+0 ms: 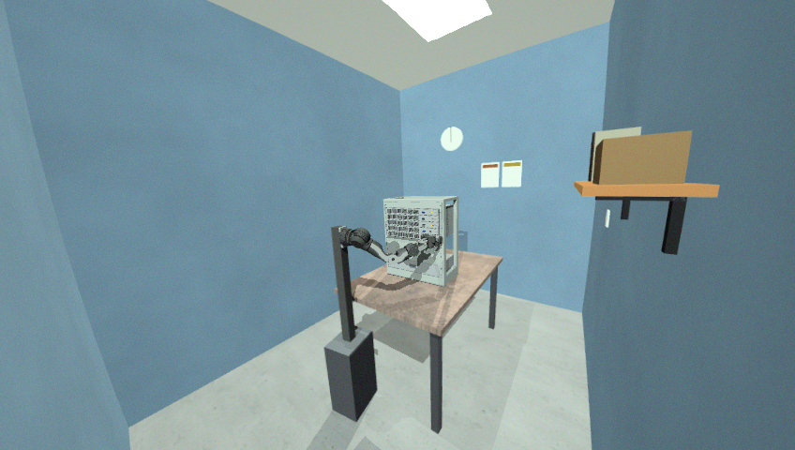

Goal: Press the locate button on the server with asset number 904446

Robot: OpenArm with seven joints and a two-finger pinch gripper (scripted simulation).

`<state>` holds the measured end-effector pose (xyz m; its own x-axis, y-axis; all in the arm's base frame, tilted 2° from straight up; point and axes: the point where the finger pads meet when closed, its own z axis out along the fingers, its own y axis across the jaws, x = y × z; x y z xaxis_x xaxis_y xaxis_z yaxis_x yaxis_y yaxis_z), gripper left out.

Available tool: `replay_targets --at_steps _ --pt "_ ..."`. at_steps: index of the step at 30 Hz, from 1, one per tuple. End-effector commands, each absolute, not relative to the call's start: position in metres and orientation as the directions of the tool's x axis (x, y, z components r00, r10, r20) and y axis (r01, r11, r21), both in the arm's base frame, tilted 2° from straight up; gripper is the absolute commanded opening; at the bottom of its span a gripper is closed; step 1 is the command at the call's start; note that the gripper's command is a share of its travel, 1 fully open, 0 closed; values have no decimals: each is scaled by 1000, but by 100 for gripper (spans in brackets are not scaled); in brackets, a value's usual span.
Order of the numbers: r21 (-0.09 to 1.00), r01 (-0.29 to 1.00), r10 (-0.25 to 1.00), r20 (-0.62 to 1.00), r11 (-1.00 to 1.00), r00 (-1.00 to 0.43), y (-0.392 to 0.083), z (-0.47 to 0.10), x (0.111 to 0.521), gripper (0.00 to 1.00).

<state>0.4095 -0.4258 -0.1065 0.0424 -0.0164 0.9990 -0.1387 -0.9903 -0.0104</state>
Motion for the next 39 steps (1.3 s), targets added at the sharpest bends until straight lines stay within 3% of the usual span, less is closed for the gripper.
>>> replay_targets --at_steps 1,28,39 --pt "-7 -144 -13 999 -990 40 -427 -105 410 60" --pt "-7 -144 -13 999 -990 40 -427 -105 409 60" --pt "-7 -144 -13 999 -990 40 -424 -104 390 60"
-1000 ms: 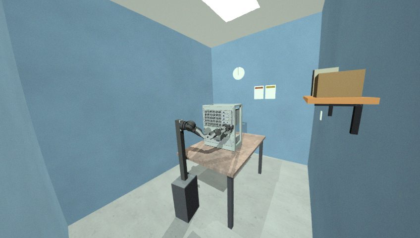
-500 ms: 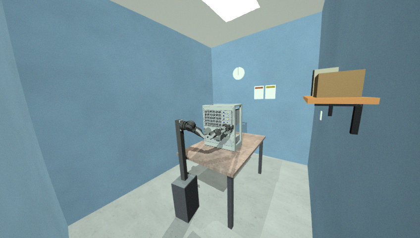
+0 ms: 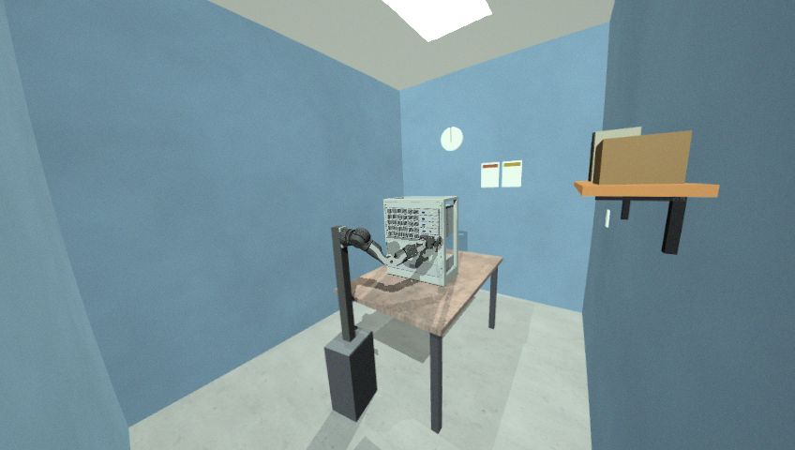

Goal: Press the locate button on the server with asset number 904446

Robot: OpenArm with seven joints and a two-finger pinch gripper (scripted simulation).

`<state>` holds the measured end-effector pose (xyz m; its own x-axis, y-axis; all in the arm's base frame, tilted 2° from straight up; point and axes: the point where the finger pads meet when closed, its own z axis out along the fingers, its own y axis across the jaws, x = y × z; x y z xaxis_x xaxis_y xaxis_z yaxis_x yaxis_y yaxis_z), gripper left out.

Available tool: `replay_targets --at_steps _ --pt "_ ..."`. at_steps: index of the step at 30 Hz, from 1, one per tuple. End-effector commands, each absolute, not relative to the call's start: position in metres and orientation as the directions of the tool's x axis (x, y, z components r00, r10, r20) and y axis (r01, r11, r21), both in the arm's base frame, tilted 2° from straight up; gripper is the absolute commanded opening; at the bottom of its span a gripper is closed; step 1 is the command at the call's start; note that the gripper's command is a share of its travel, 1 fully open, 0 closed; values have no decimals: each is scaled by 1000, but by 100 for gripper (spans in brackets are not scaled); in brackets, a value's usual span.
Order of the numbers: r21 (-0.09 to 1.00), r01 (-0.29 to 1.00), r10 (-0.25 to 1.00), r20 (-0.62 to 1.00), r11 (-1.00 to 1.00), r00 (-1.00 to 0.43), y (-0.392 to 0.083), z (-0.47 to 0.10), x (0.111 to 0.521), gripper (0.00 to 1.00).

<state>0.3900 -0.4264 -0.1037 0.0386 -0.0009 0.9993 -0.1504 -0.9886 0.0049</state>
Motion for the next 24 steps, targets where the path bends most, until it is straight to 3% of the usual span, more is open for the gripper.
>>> replay_targets --at_steps 1,24 --pt "-7 -144 -13 999 -990 40 -424 -104 387 60" --pt "-7 -144 -13 999 -990 40 -420 -102 360 60"
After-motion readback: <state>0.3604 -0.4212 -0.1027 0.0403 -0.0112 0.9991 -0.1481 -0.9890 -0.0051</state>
